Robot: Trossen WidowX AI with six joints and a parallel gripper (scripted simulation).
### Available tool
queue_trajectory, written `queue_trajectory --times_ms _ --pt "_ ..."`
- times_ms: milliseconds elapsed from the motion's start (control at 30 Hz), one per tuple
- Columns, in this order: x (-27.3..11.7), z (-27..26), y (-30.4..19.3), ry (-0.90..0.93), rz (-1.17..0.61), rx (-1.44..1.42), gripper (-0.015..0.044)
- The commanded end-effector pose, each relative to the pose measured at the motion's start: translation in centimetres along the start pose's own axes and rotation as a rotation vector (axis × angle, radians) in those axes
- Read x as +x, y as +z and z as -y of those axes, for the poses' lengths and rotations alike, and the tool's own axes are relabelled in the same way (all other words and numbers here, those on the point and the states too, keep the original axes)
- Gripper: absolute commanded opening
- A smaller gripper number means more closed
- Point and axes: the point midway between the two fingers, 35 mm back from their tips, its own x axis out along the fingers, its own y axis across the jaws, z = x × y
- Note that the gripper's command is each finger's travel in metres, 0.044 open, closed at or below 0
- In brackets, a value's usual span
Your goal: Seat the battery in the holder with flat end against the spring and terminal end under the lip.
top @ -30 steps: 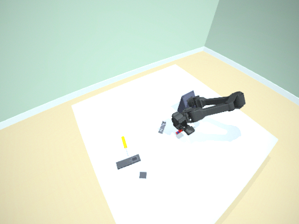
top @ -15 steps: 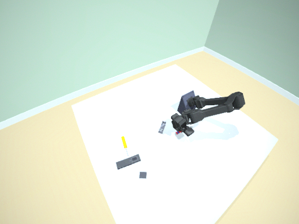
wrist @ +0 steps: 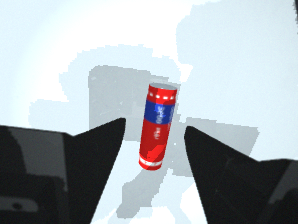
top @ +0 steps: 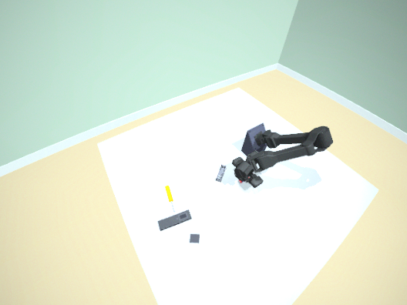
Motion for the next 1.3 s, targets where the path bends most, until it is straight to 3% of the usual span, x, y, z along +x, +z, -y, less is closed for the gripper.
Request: queue_trajectory --times_ms 0,167,333,467,700,1000,1267 --pt "0.6 0.1 -0.2 -0.004 -0.002 0.008 0.0228" --pt "1.1 0.1 -0.2 -0.002 -0.002 0.008 0.0228" --pt "1.1 0.1 -0.2 -0.002 -0.002 0.008 0.0097" --pt "1.1 0.1 -0.2 -0.002 -0.002 0.008 0.007" --pt "0.8 0.2 -0.3 -0.009 -0.007 0.007 0.0066" --pt "-3.5 0.1 -0.2 -0.006 -0.003 0.008 0.0066" --pt "-4.3 1.1 1.4 -0.012 0.0 -0.088 0.0066"
